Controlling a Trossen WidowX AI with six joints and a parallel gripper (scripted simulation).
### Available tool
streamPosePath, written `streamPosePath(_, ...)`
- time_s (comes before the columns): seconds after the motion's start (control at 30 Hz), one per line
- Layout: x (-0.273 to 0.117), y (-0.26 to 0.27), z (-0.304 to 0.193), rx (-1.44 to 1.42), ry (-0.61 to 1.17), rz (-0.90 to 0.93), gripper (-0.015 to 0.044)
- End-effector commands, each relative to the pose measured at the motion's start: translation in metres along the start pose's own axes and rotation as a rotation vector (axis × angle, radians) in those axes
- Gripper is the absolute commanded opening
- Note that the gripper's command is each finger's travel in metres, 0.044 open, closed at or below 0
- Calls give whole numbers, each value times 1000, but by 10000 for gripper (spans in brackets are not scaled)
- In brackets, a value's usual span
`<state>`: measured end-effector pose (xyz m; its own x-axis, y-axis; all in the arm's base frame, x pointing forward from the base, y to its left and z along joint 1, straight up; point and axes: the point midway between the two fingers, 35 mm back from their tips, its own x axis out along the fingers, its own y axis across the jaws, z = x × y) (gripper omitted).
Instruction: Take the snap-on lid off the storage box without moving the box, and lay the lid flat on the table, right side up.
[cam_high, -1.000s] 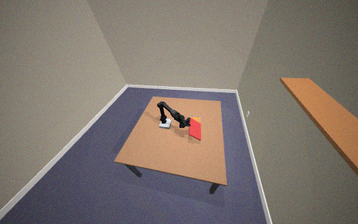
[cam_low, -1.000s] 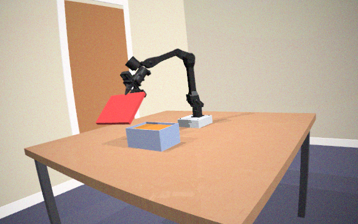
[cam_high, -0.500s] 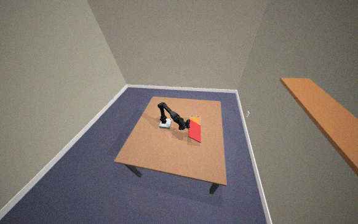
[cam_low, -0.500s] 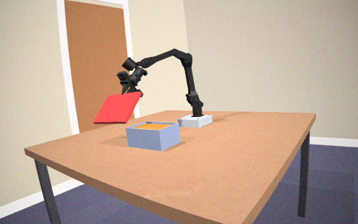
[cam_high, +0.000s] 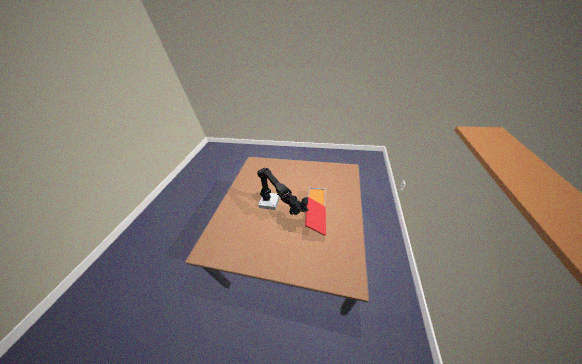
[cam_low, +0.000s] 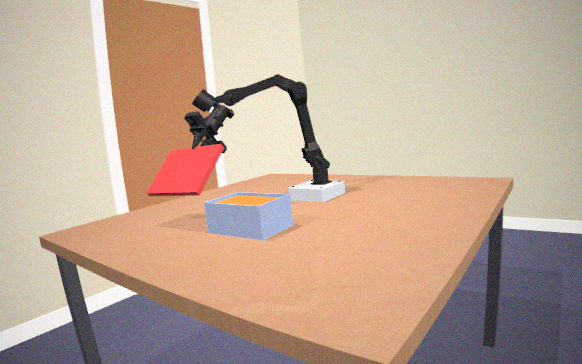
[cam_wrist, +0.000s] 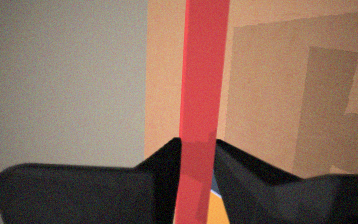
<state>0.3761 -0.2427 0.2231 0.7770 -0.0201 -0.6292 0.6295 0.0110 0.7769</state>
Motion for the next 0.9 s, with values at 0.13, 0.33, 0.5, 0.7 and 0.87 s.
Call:
streamPosePath(0.13,-2,2,17,-10,4,10,0)
streamPosePath(0.33,-3,2,29,-11,3,10,0)
streamPosePath(0.5,-4,1,39,-12,2,10,0)
streamPosePath(0.7,-6,0,51,-13,2,10,0)
streamPosePath(0.87,-6,0,60,-13,1,9,0)
